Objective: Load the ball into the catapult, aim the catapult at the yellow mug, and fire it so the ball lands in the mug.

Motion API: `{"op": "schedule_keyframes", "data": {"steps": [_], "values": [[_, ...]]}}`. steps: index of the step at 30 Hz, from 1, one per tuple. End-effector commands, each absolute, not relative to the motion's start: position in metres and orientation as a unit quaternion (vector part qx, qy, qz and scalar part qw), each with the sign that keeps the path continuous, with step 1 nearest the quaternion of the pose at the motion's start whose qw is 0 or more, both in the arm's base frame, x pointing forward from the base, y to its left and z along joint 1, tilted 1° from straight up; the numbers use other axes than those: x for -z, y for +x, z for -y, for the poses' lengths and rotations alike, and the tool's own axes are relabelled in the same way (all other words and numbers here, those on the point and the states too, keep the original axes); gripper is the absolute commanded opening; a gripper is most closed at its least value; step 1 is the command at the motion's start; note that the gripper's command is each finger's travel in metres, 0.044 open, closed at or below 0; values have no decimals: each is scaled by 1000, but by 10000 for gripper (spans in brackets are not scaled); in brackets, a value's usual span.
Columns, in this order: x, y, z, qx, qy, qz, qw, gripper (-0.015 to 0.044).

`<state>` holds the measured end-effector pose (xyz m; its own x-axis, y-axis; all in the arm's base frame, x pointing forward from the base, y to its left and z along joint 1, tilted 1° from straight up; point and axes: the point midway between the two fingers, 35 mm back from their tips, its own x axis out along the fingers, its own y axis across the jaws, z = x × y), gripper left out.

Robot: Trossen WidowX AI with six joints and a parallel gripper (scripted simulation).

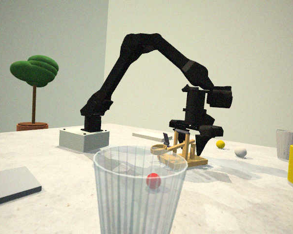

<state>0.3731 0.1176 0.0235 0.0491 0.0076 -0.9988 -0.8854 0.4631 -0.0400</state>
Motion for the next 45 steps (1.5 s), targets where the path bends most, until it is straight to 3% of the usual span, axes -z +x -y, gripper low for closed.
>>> {"op": "schedule_keyframes", "data": {"steps": [1, 5, 10, 14, 23, 45], "values": [[-24, 373, -118, -360, -373, -588, 621, 230], [-24, 373, -118, -360, -373, -588, 621, 125], [-24, 373, -118, -360, -373, -588, 621, 92], [-63, 372, -118, -359, -373, -588, 621, 0], [-74, 371, -117, -345, -358, -597, 630, 0], [-72, 384, -107, -103, -106, -680, 718, 0]]}}
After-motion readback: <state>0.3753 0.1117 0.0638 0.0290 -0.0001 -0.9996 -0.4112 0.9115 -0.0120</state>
